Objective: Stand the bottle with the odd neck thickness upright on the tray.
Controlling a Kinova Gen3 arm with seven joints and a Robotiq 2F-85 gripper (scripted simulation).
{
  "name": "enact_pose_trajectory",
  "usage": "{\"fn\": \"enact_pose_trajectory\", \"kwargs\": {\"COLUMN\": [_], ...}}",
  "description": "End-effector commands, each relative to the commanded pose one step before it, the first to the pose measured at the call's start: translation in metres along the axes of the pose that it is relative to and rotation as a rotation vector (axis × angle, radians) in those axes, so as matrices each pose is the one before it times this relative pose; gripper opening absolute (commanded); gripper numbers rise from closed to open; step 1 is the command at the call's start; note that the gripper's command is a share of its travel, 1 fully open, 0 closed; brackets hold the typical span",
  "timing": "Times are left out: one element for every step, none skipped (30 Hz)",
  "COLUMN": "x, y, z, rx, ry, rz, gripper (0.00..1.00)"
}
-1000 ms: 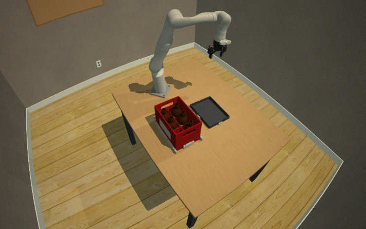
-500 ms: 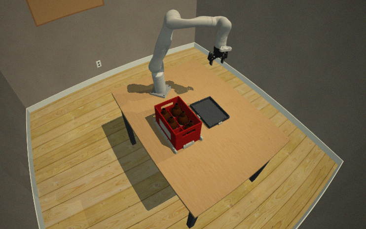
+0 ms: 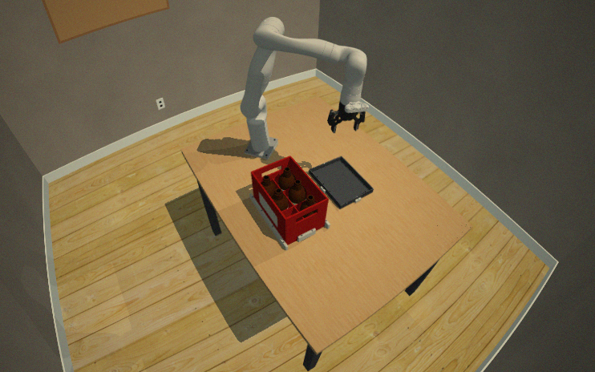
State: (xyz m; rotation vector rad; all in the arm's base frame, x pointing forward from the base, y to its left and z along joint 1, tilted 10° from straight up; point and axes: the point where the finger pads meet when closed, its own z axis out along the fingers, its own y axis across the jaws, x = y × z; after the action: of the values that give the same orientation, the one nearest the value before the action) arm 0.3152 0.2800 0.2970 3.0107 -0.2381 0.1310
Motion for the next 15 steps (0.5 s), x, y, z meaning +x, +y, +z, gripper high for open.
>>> {"fn": "enact_pose_trajectory", "kwargs": {"x": [0.02920,0.00770,0.00761,0.00752,0.00000,0.00000,0.01692,0.00622,0.00630,0.00707,0.00702,0.00689,0.00678,0.00667,0.00657], "y": [0.02934,0.00749,0.00761,0.00774,0.00000,0.00000,0.01856,0.00698,0.00725,0.00836,0.00854,0.00862,0.00872,0.00883,0.00895], "z": [0.00523,0.00259,0.00257,0.00256,0.00000,0.00000,0.00587,0.00215,0.00219,0.00247,0.00247,0.00243,0.00241,0.00238,0.00236], "rx": [0.00322,0.00139,0.00137,0.00135,0.00000,0.00000,0.00306,0.00111,0.00111,0.00124,0.00122,0.00119,0.00115,0.00112,0.00108], "ry": [0.00136,0.00056,0.00064,0.00072,0.00000,0.00000,0.00201,0.00087,0.00096,0.00118,0.00128,0.00138,0.00148,0.00158,0.00168], "rz": [0.07004,0.01406,0.01414,0.01423,0.00000,0.00000,0.03329,0.01247,0.01284,0.01468,0.01488,0.01490,0.01497,0.01506,0.01515], "gripper": [1.00,1.00,1.00,1.00,1.00,1.00,1.00,1.00,1.00,1.00,1.00,1.00,1.00,1.00,1.00]}}
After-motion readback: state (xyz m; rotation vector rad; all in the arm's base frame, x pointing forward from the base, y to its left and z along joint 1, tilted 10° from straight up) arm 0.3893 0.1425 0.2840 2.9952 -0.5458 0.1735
